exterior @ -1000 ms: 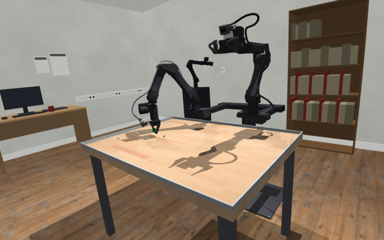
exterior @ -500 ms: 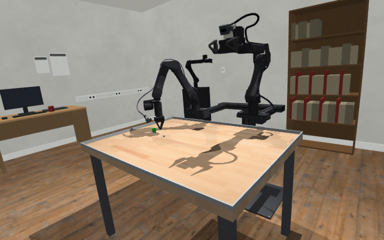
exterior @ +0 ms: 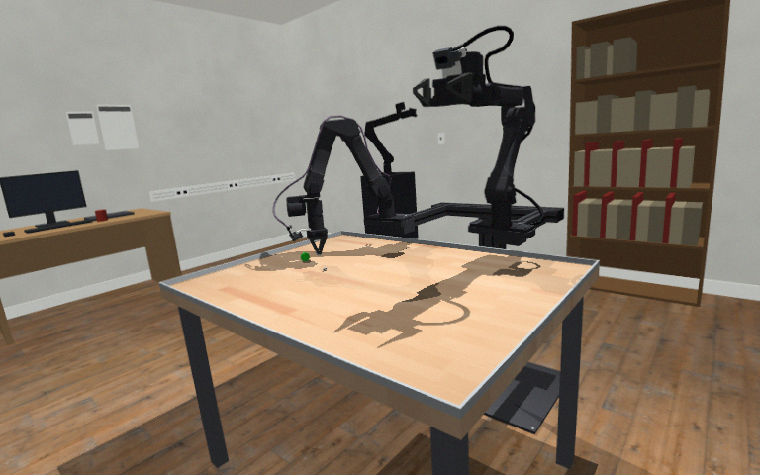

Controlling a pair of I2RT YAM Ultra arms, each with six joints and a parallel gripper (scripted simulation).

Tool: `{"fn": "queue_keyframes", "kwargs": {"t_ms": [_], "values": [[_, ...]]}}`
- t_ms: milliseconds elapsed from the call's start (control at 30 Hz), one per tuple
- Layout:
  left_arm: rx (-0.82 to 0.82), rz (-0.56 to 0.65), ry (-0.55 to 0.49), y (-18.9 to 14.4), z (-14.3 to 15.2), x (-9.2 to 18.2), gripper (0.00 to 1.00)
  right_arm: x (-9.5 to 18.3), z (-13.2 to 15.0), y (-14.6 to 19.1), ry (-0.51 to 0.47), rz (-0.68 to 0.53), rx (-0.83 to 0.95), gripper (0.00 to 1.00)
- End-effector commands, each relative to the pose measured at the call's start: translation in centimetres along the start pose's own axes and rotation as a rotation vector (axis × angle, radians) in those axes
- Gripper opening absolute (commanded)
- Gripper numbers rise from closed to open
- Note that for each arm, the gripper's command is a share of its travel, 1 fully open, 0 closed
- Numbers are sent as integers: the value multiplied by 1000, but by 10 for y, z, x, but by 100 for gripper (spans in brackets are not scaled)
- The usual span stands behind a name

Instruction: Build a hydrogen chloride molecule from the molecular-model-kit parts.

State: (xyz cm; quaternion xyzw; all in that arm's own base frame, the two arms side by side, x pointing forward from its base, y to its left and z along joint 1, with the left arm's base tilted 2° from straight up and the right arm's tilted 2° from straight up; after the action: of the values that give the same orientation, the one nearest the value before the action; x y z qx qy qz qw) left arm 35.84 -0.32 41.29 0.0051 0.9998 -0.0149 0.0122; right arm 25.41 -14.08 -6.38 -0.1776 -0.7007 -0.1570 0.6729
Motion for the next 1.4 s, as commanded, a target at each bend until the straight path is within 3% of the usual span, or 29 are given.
{"fn": "queue_keyframes", "kwargs": {"t_ms": [0, 633, 1000, 1367], "values": [[-6, 17, -81, -5, -32, 12, 100, -1, -8, 3, -25, 2, 4, 0], [-6, 17, -81, -5, -32, 12, 100, -6, -20, 2, -52, 7, 0, 0], [-6, 17, -81, -5, -32, 12, 100, -21, 1, 5, -1, 3, 6, 0], [-6, 17, -81, -5, -32, 12, 100, -22, -17, 5, -35, 8, 6, 0]]}}
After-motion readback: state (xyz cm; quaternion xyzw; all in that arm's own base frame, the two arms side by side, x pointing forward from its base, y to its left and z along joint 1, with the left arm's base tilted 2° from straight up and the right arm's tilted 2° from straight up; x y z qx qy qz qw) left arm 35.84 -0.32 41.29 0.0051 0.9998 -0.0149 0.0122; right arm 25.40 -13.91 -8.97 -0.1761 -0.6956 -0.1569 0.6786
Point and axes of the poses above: on each arm, the point where the finger pads meet when closed, its own x axis back along the fingers, its own y axis across the jaws, z = x × y, the point moved 2 cm from there along x, back along the fingers, and after that the axes turned 1 degree about x, right-handed, at the moved point
